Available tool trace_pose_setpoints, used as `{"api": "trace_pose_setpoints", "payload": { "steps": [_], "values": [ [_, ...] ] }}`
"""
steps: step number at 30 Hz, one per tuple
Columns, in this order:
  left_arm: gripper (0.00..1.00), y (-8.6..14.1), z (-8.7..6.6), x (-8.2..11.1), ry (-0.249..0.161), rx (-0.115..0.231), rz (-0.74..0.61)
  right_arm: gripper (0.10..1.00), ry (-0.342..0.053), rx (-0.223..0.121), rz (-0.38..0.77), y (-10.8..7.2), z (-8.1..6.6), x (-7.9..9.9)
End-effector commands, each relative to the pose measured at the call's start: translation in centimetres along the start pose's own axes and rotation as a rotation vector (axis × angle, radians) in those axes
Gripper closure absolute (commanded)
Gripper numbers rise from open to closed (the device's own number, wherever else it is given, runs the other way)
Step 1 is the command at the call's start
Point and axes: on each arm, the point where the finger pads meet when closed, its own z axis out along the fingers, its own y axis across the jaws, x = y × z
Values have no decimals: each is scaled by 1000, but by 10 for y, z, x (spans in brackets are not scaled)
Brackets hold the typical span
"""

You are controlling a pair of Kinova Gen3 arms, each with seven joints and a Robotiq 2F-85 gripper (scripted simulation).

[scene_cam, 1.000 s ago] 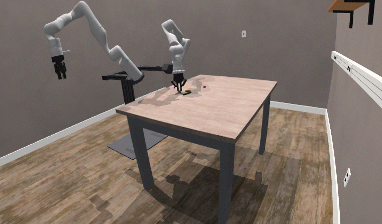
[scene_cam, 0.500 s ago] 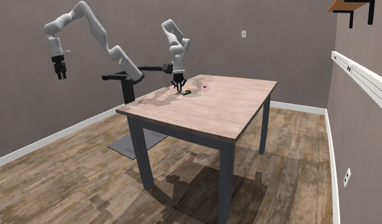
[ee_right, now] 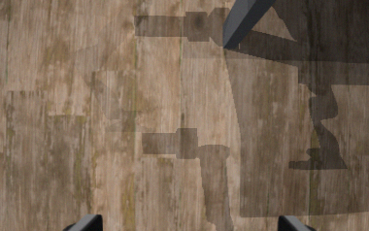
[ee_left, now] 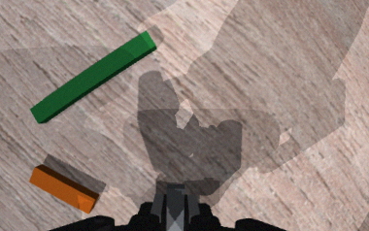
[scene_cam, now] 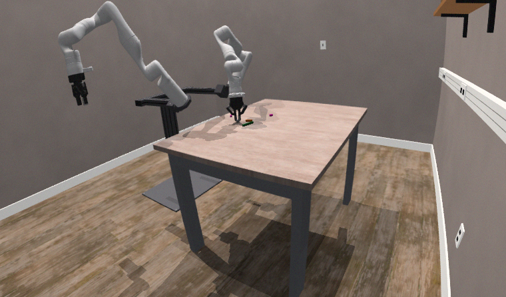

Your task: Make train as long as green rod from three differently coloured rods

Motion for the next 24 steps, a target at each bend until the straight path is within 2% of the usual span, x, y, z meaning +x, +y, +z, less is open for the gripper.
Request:
{"api": "trace_pose_setpoints", "payload": {
  "steps": [1, 12, 13, 15, 19, 23, 24],
  "values": [
    [861, 0, -1, 1, 2, -1, 0, 99, -1, -1, 0, 0, -1, 0],
    [861, 0, -1, 1, 2, -1, 0, 99, -1, -1, 0, 0, -1, 0],
    [826, 0, -1, 1, 2, -1, 0, 99, -1, -1, 0, 0, -1, 0],
    [826, 0, -1, 1, 2, -1, 0, 99, -1, -1, 0, 0, -1, 0],
    [755, 0, -1, 1, 2, -1, 0, 99, -1, -1, 0, 0, -1, 0],
    [755, 0, -1, 1, 2, -1, 0, 99, -1, -1, 0, 0, -1, 0],
    [720, 0, -1, 1, 2, -1, 0, 99, -1, -1, 0, 0, -1, 0]
  ]
}}
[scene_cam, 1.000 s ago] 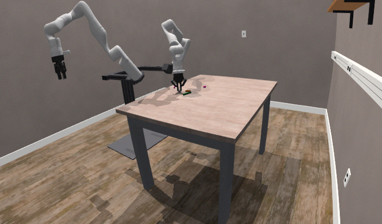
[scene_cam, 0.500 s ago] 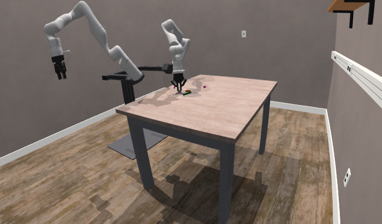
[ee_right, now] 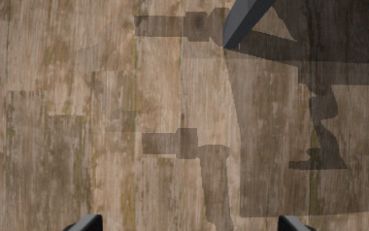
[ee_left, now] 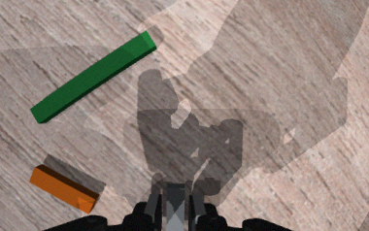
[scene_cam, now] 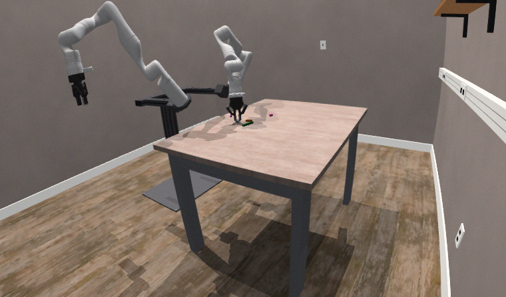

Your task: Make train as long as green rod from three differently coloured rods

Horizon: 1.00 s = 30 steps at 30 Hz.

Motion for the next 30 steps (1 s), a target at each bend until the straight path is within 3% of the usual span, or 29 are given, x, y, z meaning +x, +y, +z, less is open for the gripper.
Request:
{"api": "trace_pose_setpoints", "payload": {
  "steps": [1, 3, 18, 30],
  "values": [
    [720, 0, -1, 1, 2, -1, 0, 99, -1, -1, 0, 0, -1, 0],
    [684, 0, -1, 1, 2, -1, 0, 99, -1, -1, 0, 0, -1, 0],
    [684, 0, -5, 1, 2, -1, 0, 99, -1, -1, 0, 0, -1, 0],
    [684, 0, -54, 1, 2, -1, 0, 99, -1, -1, 0, 0, -1, 0]
  ]
}}
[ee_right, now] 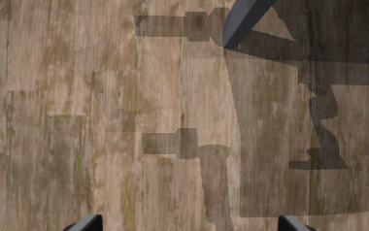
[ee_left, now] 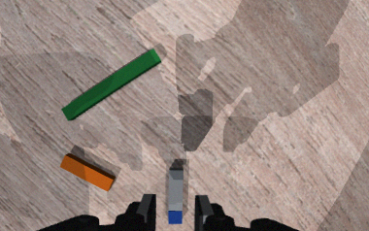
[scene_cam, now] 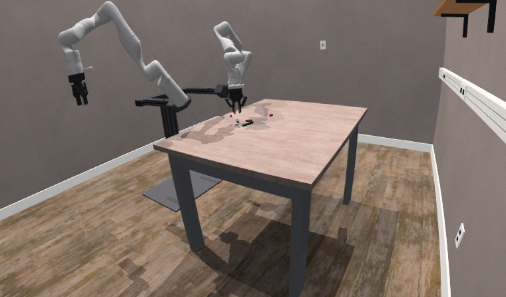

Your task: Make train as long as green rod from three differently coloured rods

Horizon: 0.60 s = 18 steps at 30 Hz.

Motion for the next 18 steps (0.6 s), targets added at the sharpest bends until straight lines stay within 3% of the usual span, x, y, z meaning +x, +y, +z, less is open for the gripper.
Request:
{"api": "trace_pose_setpoints", "payload": {
  "steps": [1, 8, 15, 16, 18],
  "values": [
    [684, 0, -6, 1, 2, -1, 0, 99, -1, -1, 0, 0, -1, 0],
    [684, 0, -36, 1, 2, -1, 0, 99, -1, -1, 0, 0, -1, 0],
    [684, 0, -43, 1, 2, -1, 0, 99, -1, -1, 0, 0, -1, 0],
    [1, 0, -43, 1, 2, -1, 0, 99, -1, -1, 0, 0, -1, 0],
    [1, 0, -43, 1, 2, -1, 0, 99, -1, -1, 0, 0, -1, 0]
  ]
}}
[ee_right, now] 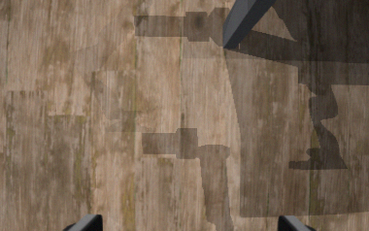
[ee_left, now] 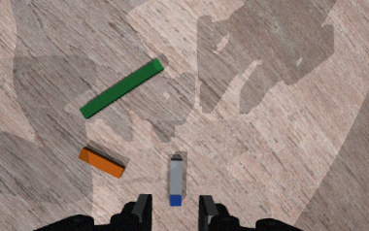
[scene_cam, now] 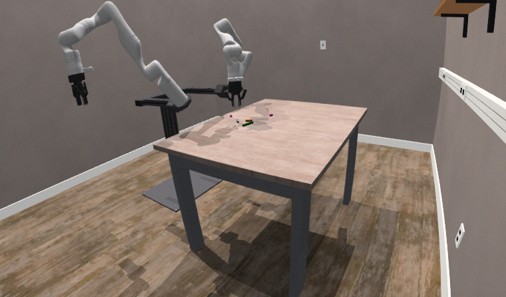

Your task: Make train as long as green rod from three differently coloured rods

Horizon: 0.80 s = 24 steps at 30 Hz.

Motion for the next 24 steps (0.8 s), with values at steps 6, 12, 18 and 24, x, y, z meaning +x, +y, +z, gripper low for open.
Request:
{"api": "trace_pose_setpoints", "payload": {
  "steps": [6, 12, 18, 24],
  "values": [
    [1, 0, -1, 1, 2, -1, 0, 99, -1, -1, 0, 0, -1, 0],
    [1, 0, -1, 1, 2, -1, 0, 99, -1, -1, 0, 0, -1, 0],
    [1, 0, -1, 1, 2, -1, 0, 99, -1, -1, 0, 0, -1, 0],
    [1, -1, -1, 1, 2, -1, -14, 99, -1, -1, 0, 0, -1, 0]
  ]
}}
